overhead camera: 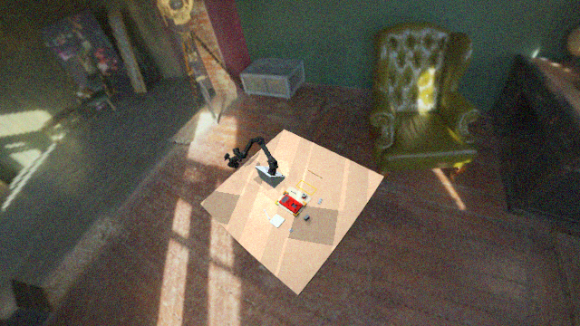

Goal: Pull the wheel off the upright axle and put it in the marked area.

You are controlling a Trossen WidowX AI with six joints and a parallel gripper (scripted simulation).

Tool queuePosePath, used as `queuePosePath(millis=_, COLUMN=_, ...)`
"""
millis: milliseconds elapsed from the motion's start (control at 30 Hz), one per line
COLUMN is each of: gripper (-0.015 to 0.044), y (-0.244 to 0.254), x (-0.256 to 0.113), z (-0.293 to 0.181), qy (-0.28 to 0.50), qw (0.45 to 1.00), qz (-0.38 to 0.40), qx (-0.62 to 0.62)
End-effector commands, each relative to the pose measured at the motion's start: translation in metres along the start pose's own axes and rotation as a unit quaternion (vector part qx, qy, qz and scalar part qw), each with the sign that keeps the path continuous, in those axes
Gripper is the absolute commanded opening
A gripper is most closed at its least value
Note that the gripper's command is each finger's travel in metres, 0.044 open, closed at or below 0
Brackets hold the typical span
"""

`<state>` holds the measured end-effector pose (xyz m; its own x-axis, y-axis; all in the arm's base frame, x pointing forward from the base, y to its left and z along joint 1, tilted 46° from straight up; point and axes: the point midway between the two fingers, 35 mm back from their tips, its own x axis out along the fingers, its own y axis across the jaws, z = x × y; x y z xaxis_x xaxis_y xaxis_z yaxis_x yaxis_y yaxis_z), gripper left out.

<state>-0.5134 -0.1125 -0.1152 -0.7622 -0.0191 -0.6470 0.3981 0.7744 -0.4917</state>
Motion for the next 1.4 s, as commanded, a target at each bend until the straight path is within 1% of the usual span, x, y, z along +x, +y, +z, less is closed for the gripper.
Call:
queuePosePath(millis=0, gripper=0.0374, y=-0.001, x=-0.001, z=0.001, qy=-0.002, qw=1.000, qz=-0.001, qx=0.000)
queuePosePath(millis=100, gripper=0.0300, y=-0.017, x=-0.008, z=0.019, qy=-0.024, qw=1.000, qz=-0.013, qx=0.000)
queuePosePath(millis=300, gripper=0.0300, y=-0.048, x=-0.024, z=0.061, qy=-0.074, qw=0.997, qz=-0.032, qx=0.021)
queuePosePath(millis=567, gripper=0.0300, y=-0.088, x=-0.058, z=0.127, qy=-0.147, qw=0.988, qz=-0.054, qx=0.017)
queuePosePath(millis=700, gripper=0.0300, y=-0.100, x=-0.073, z=0.152, qy=-0.175, qw=0.983, qz=-0.057, qx=0.024)
queuePosePath(millis=1000, gripper=0.0300, y=-0.123, x=-0.121, z=0.225, qy=-0.261, qw=0.962, qz=-0.039, qx=0.071)
queuePosePath(millis=1367, gripper=0.0300, y=-0.135, x=-0.197, z=0.313, qy=-0.359, qw=0.927, qz=0.007, qx=0.104)
